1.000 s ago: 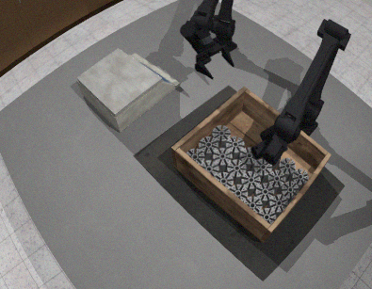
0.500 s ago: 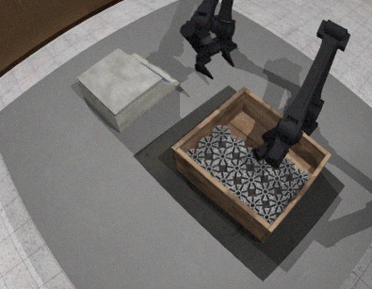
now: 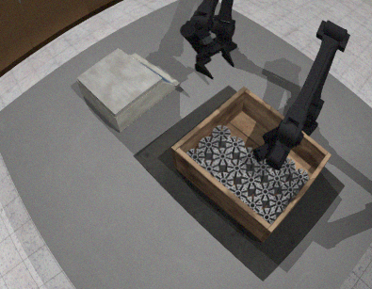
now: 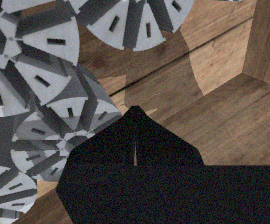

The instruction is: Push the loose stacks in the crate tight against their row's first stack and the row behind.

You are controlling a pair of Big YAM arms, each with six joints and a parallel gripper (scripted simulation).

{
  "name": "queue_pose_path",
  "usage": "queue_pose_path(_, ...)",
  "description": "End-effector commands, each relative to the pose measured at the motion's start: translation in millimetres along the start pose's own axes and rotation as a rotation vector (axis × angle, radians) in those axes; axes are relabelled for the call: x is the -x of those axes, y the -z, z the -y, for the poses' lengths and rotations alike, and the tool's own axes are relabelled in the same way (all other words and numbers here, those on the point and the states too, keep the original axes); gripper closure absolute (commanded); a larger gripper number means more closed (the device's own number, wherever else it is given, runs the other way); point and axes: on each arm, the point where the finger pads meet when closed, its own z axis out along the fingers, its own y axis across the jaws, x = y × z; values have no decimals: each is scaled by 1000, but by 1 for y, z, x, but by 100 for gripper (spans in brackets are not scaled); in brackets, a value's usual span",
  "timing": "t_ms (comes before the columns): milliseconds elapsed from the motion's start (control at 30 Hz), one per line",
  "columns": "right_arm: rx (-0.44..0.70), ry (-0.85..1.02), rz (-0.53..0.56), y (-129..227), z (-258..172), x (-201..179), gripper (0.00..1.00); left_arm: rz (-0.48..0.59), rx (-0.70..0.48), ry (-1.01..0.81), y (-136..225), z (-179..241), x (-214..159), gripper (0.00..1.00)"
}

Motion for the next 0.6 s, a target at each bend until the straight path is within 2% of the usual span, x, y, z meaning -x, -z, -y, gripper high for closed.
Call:
queue_pose_path(0,-10,65,35,2,5,30,0,42,85,20,9,-8,8,100)
queue_pose_path(67,-10,65,35,2,5,30,0,42,85,20,9,-8,8,100)
queue_pose_path(400,-12,89,41,3,9,41,0,41,126,38,-24,47,7,100)
queue_pose_path(567,-12,89,41,3,9,41,0,64,134,31,-19,53,17,100)
